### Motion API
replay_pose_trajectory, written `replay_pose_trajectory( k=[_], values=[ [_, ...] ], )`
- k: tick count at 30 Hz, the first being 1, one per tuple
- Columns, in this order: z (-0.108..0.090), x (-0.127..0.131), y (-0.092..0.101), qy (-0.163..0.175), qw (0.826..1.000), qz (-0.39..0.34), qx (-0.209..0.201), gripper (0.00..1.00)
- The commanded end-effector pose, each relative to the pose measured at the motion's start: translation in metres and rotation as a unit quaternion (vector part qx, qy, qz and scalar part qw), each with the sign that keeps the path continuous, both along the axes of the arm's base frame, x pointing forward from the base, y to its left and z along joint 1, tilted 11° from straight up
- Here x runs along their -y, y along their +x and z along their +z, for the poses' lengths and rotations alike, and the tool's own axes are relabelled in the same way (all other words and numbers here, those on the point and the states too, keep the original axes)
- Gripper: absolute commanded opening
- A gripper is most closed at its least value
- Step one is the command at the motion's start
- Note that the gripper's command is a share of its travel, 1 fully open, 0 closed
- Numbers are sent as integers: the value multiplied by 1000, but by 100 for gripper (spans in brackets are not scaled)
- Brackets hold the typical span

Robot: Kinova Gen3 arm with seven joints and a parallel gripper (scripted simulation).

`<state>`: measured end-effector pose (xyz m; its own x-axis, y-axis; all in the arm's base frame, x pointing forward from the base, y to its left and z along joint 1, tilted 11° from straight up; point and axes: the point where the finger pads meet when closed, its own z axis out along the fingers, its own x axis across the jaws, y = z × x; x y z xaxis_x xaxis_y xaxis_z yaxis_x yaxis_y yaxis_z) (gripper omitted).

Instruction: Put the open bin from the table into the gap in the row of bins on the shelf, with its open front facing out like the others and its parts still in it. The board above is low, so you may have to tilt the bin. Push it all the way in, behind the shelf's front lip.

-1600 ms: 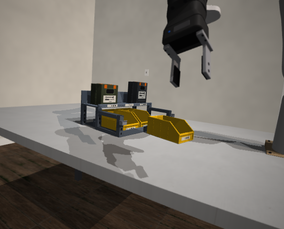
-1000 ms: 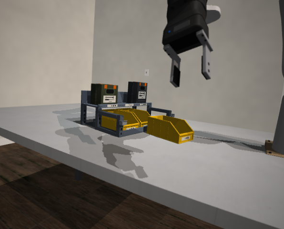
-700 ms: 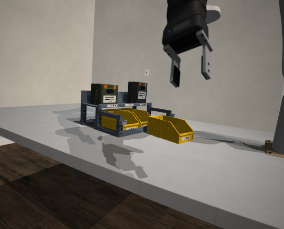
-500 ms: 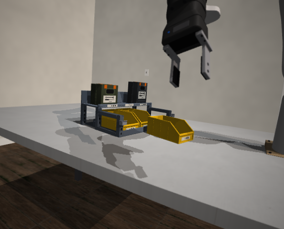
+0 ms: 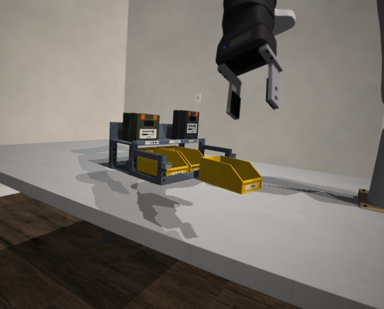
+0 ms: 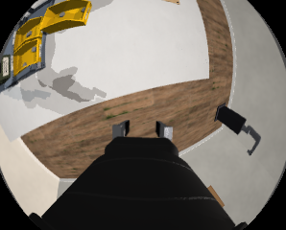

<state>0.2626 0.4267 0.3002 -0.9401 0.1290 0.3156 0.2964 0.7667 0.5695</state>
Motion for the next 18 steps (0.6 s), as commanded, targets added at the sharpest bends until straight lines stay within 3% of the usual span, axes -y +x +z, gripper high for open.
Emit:
replay_pose_trajectory(
  k=[1,18],
  values=[
    [0,2,3,-2,1000,-5,-2,100],
    [-10,18,22,-22,998,-51,-23,100]
  ],
)
